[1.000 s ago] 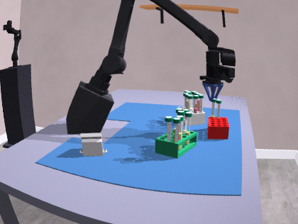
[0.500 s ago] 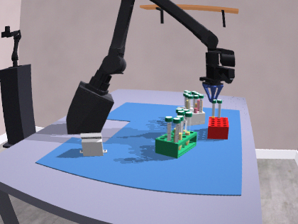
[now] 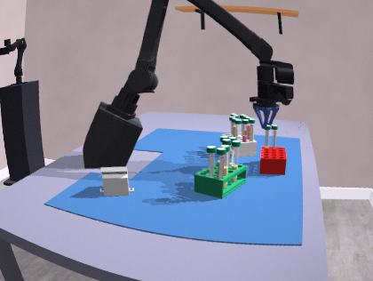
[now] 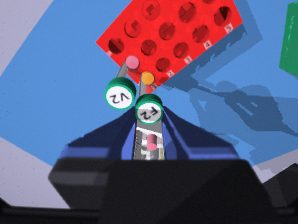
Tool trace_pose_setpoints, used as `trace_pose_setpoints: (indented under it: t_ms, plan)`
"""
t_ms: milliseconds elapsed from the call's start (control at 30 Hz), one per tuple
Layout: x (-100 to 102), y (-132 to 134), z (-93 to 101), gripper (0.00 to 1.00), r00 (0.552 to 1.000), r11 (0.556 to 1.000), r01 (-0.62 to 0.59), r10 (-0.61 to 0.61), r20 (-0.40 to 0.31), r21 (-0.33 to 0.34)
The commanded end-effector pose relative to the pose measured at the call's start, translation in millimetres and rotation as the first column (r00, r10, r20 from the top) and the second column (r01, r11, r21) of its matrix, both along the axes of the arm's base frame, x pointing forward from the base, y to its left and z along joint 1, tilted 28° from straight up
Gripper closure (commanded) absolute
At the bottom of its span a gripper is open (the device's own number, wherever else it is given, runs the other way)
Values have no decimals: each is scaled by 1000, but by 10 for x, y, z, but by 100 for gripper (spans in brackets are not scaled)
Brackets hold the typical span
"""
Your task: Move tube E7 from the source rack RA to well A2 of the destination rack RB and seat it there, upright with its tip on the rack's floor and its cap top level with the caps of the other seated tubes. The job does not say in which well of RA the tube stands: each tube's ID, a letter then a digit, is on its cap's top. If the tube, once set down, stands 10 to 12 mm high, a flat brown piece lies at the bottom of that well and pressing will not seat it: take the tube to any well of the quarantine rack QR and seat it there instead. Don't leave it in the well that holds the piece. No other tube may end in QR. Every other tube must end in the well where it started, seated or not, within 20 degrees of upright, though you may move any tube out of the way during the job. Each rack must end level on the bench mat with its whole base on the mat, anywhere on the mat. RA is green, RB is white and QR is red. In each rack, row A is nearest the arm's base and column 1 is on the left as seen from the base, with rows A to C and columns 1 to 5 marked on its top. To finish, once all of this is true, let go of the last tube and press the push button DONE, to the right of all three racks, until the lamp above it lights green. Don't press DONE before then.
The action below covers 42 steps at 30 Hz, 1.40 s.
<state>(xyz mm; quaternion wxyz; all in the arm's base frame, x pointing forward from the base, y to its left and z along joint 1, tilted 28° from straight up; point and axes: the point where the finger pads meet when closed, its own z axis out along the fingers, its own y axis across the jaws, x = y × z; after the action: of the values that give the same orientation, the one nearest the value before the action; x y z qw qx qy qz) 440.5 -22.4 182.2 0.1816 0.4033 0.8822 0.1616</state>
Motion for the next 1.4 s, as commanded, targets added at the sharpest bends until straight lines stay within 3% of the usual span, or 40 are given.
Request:
trace_pose_setpoints:
  t_ms: [0,267,300,867,900,1067,1133,1300,1367]
  plan:
    - [51,-14,129,76,999,1000,3,-3,34,-5]
    - [51,-14,129,76,999,1000,3,-3,34,-5]
    - [51,-14,129,70,999,1000,3,-3,34,-5]
    - [51,-14,129,70,999,1000,3,-3,34,-5]
    - [-71,-2,103,70,1000,1000,3,-3,18,-3]
    - [-113,-66,173,70,1000,1000,5,-5,18,-7]
    - [9,-96,463,70,998,1000,6,-5,67,-13]
    - [-15,-118,611,70,998,1000,6,-5,68,-14]
    - [22,-126,549,70,999,1000,4,-4,39,-10]
